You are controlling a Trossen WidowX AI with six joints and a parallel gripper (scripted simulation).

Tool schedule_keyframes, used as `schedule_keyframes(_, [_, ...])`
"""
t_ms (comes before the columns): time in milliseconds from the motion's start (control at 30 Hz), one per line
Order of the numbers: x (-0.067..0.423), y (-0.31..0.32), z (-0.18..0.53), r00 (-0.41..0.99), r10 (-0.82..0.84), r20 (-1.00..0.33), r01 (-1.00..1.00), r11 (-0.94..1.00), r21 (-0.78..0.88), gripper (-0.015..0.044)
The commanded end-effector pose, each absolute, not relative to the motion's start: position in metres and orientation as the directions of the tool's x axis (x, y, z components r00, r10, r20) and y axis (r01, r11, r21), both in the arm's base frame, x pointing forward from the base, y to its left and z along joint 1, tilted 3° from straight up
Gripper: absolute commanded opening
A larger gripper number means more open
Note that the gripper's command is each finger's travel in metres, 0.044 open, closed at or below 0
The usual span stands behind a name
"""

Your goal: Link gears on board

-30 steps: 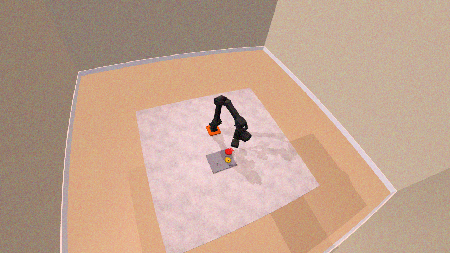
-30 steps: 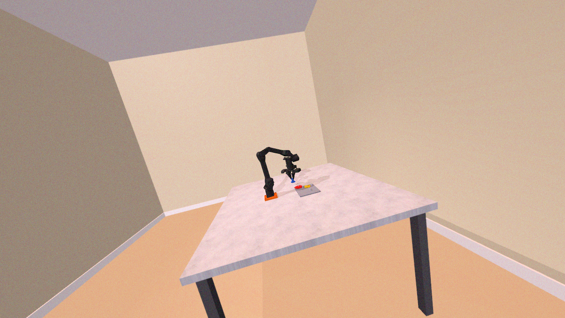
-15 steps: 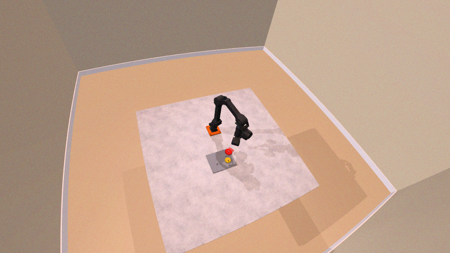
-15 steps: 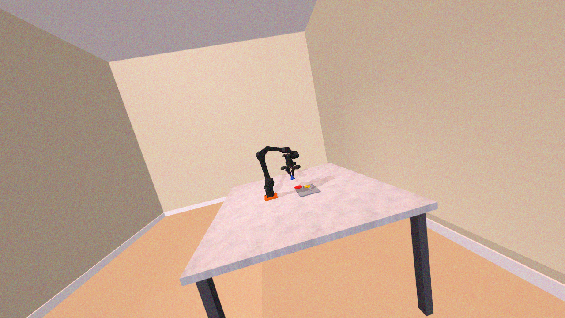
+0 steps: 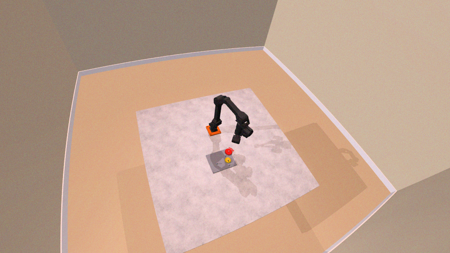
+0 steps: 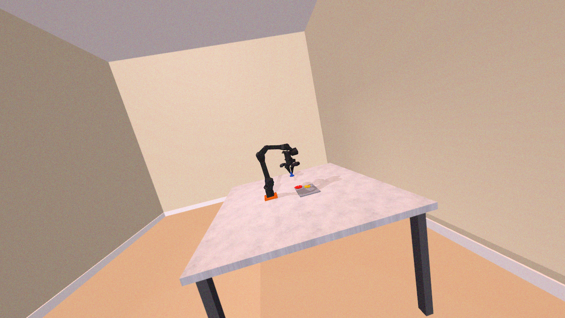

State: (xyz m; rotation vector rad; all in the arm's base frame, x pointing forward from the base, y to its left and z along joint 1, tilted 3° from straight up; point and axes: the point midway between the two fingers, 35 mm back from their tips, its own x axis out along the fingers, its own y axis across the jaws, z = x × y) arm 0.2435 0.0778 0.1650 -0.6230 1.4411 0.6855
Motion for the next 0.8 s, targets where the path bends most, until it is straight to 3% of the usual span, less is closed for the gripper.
schedule_keyframes(0, [0.243, 0.077, 0.173, 0.011, 0.052, -0.999, -0.748, 0.663, 0.026, 0.0000])
schedule_keyframes(767, [0.249, 0.064, 0.189, 0.011, 0.050, -0.999, -0.749, 0.663, 0.025, 0.0000])
